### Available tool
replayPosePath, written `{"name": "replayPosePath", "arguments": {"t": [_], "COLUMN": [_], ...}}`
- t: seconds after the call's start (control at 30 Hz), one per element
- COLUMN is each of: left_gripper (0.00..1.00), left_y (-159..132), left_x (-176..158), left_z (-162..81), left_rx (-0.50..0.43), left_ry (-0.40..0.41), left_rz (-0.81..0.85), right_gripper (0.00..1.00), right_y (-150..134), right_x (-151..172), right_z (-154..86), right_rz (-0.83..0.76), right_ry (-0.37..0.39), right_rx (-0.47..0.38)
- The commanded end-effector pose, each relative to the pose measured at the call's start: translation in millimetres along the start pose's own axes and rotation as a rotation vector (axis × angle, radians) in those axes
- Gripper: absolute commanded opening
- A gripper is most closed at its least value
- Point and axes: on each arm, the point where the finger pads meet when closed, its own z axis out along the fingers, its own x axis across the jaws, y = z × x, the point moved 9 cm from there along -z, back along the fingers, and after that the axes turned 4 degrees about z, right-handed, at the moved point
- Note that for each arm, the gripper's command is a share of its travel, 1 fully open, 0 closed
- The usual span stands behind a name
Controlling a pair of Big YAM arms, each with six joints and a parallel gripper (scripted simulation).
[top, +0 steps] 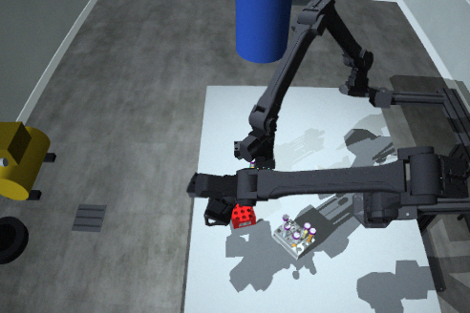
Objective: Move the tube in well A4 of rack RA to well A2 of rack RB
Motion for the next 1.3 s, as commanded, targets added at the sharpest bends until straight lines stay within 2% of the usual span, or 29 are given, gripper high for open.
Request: {"name": "replayPosePath", "arguments": {"t": [0.0, 0.5, 0.53, 1.03, 1.1, 1.13, 1.27], "left_gripper": [0.30, 0.30, 0.30, 0.30, 0.30, 0.30, 0.30], "left_y": [11.8, 11.8, 11.8, 11.8, 11.8, 11.8, 11.8], "left_x": [8.1, 8.1, 8.1, 8.1, 8.1, 8.1, 8.1], "left_z": [-7.7, -7.7, -7.7, -7.7, -7.7, -7.7, -7.7], "left_rx": [-0.030, -0.030, -0.030, -0.030, -0.030, -0.030, -0.030], "left_ry": [0.013, 0.013, 0.013, 0.013, 0.013, 0.013, 0.013], "left_rz": [-0.013, -0.013, -0.013, -0.013, -0.013, -0.013, -0.013], "right_gripper": [0.00, 0.00, 0.00, 0.00, 0.00, 0.00, 0.00], "right_y": [1.3, 1.3, 12.2, 16.6, 12.0, -0.3, -1.8], "right_x": [1.9, 1.9, -10.1, -60.6, -58.1, -45.8, -44.7], "right_z": [7.0, 7.0, -12.8, -11.1, -1.8, 4.9, 5.8], "right_rz": [-0.004, -0.004, 0.013, 0.013, 0.005, -0.027, -0.031], "right_ry": [-0.002, -0.002, 0.026, 0.022, 0.012, -0.002, -0.004], "right_rx": [0.003, 0.003, -0.022, -0.023, -0.010, -0.007, -0.004]}}
